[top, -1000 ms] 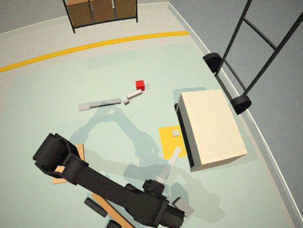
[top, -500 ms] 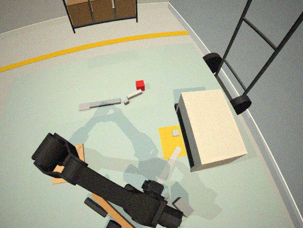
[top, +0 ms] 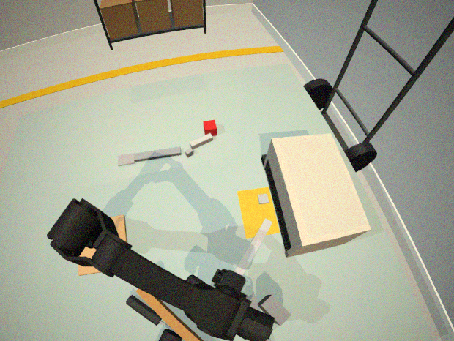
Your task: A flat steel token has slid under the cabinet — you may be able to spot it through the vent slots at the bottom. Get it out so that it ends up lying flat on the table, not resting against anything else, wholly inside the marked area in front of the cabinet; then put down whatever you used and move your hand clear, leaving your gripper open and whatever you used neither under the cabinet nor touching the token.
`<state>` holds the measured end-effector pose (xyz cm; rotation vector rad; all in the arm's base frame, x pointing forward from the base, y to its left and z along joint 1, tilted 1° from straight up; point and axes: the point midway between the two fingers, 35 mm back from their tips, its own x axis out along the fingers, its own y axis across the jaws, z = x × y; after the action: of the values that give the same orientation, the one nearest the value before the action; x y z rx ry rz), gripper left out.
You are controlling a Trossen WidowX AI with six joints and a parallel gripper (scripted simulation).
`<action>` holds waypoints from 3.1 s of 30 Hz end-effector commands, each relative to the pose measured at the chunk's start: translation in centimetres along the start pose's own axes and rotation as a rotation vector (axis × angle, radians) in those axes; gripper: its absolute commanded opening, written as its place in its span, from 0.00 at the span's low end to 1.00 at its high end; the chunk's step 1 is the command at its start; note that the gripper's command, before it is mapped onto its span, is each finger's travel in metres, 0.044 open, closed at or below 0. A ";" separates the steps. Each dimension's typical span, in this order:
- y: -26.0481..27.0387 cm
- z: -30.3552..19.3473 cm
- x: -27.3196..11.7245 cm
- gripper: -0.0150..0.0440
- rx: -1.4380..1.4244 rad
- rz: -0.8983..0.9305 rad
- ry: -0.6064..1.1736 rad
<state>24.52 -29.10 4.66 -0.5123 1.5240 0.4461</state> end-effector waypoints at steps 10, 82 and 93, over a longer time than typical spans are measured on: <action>0.0 0.0 -0.2 0.25 0.006 -0.001 -0.003; -0.2 -5.5 -8.4 1.00 0.002 0.000 0.005; -0.2 -5.5 -8.4 1.00 0.002 0.000 0.005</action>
<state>20.02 -32.02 13.11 -0.5094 1.5298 0.4460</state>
